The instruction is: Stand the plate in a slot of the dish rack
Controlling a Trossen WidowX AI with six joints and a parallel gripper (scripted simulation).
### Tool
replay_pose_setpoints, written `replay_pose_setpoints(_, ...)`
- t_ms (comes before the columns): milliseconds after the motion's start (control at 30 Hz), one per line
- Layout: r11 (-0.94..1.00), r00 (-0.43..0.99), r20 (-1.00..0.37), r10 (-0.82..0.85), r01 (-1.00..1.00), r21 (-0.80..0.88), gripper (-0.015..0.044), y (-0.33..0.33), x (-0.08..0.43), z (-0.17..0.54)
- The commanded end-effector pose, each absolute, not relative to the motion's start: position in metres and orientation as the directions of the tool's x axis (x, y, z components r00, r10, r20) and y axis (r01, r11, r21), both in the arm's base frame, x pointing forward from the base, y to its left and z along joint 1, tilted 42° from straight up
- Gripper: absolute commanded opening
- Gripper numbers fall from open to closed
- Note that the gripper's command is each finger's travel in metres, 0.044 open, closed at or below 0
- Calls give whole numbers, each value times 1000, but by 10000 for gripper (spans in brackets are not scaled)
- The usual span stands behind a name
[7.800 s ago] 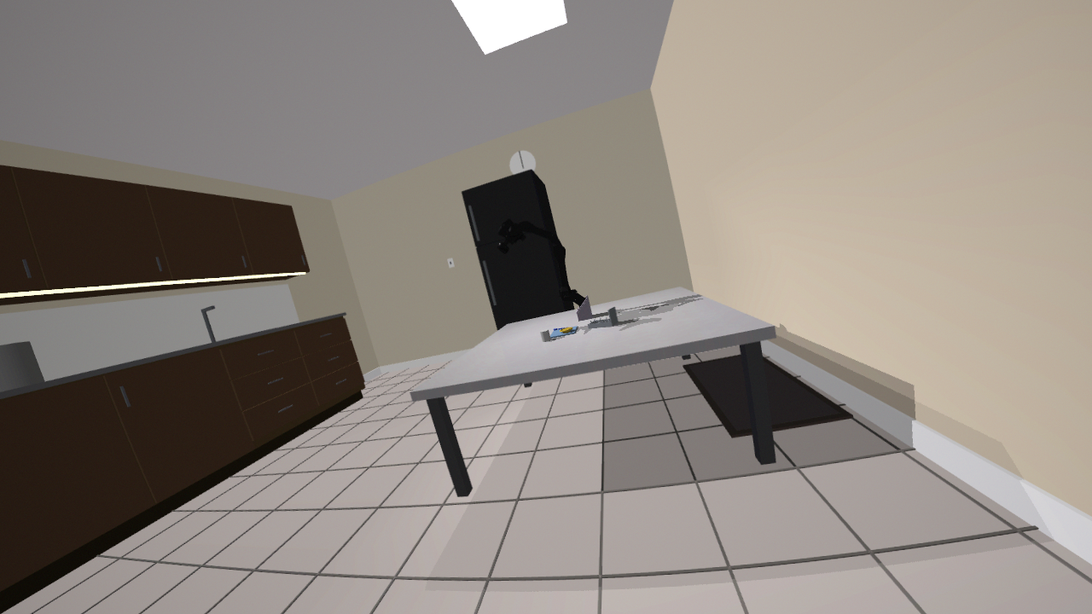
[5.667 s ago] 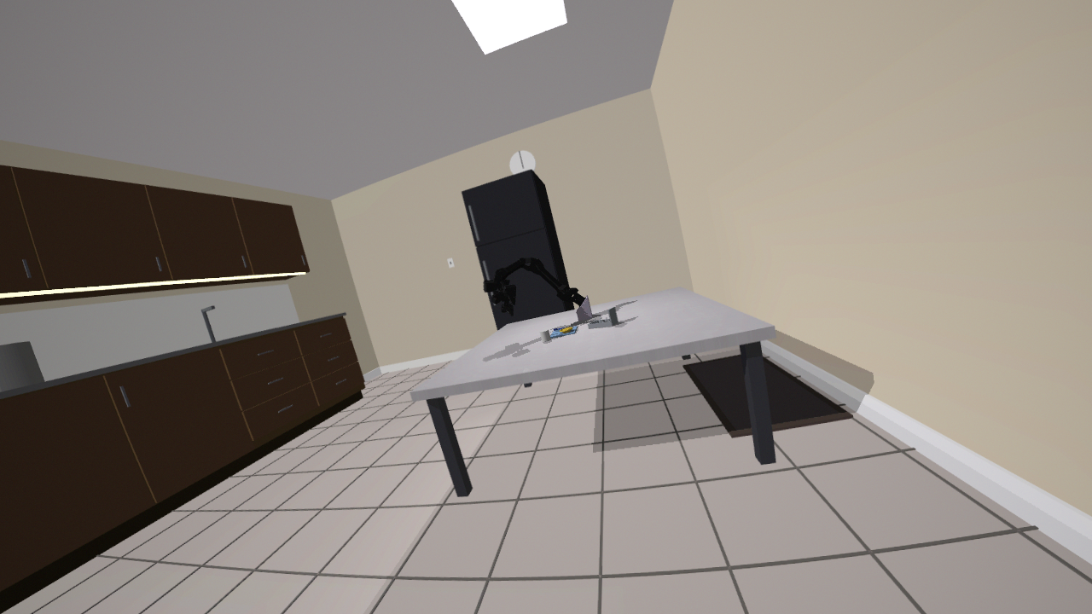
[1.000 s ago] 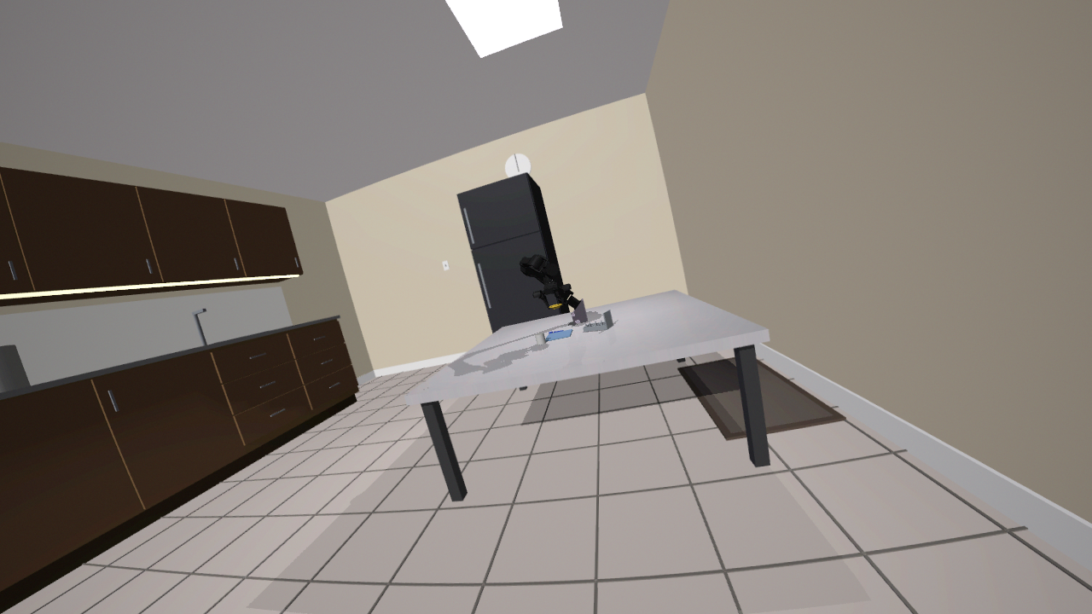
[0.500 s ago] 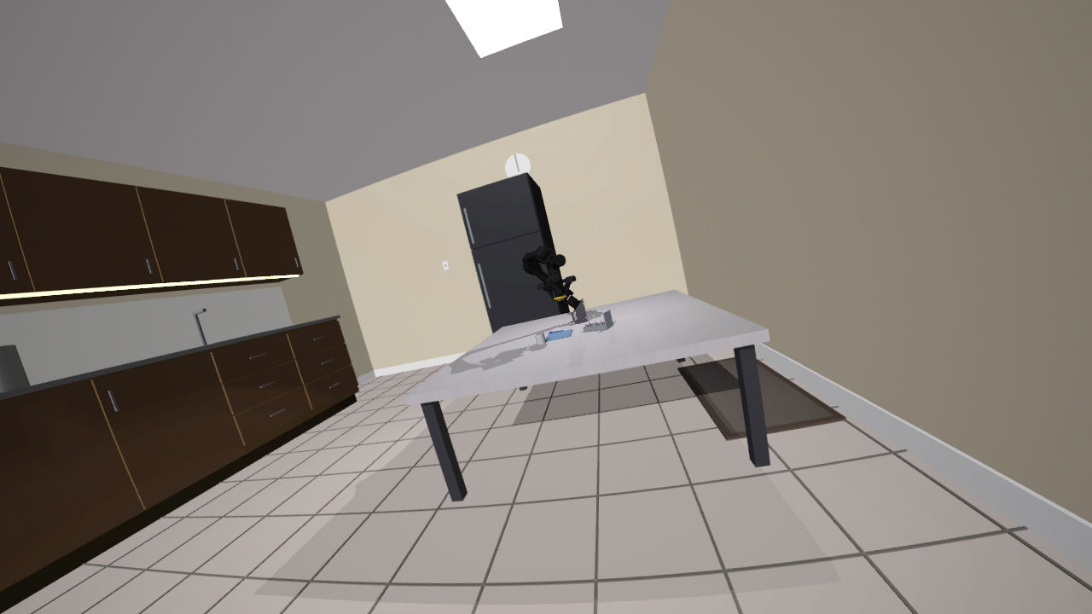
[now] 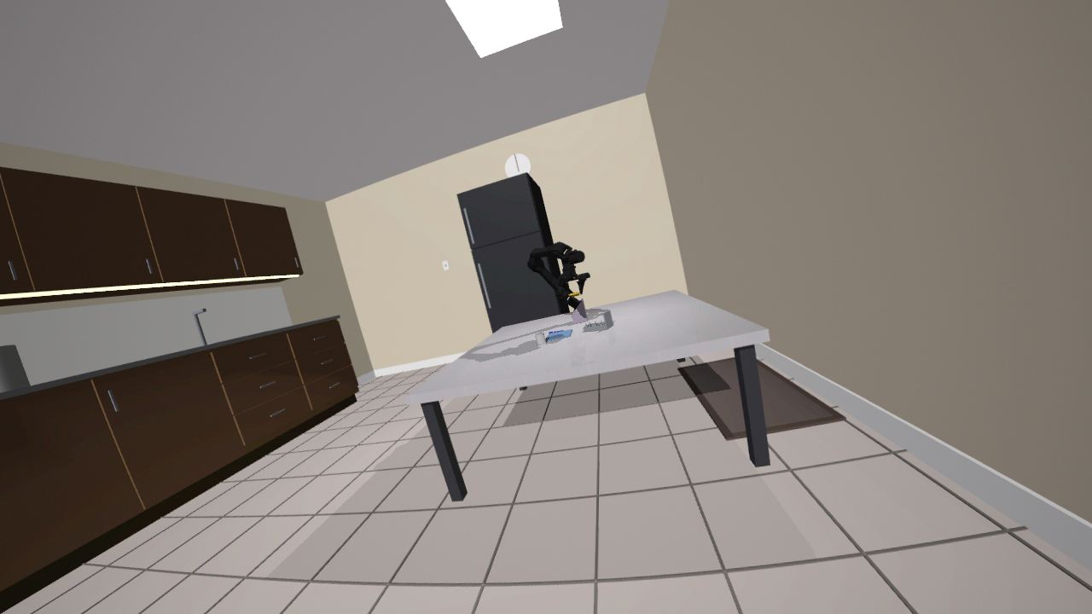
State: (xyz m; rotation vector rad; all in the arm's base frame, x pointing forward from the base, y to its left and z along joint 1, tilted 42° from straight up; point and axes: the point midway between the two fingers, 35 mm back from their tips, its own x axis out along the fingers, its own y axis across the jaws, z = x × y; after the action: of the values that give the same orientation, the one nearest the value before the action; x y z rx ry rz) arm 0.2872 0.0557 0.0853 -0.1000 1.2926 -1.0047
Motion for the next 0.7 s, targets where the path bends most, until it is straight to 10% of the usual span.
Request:
replay_pose_setpoints(0, 605, -87, -760, -644, 550, -576, 0, 54, 284, 80)
replay_pose_setpoints(667, 873, -225, -911, -345, 279, -399, 0, 25, 275, 32)
